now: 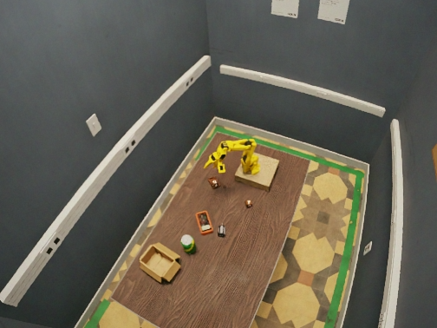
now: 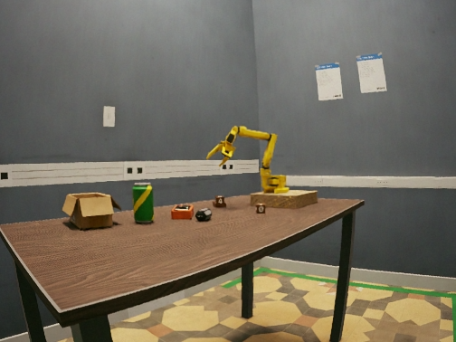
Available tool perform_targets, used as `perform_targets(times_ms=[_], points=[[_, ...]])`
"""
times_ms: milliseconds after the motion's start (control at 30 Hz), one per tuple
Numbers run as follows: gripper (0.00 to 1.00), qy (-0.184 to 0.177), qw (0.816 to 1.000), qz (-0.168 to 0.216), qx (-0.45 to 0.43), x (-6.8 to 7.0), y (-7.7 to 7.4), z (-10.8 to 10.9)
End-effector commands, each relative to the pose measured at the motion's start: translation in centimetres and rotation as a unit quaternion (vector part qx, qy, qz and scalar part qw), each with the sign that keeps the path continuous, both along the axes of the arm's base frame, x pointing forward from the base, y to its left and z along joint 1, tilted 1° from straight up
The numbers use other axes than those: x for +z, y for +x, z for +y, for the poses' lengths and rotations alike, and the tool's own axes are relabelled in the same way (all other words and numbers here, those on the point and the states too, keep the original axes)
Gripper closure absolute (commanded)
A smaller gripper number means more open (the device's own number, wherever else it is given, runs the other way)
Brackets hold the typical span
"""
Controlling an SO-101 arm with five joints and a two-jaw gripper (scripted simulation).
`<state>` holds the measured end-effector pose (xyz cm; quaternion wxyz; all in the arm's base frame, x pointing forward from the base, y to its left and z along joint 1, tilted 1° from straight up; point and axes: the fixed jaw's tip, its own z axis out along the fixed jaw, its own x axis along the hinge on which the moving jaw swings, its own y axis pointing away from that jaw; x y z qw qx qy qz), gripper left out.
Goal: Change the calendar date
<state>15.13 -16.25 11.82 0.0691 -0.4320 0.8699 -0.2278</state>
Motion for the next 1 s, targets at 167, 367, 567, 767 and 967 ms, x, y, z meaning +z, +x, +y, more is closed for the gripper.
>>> perform_targets(times_ms=[167,367,567,767,967], points=[[0.65,-0.007,1.0,-0.007,0.0,0.5,0.0,-0.1],[0.65,-0.002,1.0,-0.012,-0.007,0.5,0.3,0.1],[0.65,0.004,1.0,-0.019,-0.016,0.5,0.6,0.4],[0.65,0.02,0.999,-0.034,-0.038,0.4,1.3,1.0],[0.65,0.044,0.995,-0.054,-0.069,0.4,2.3,1.9]])
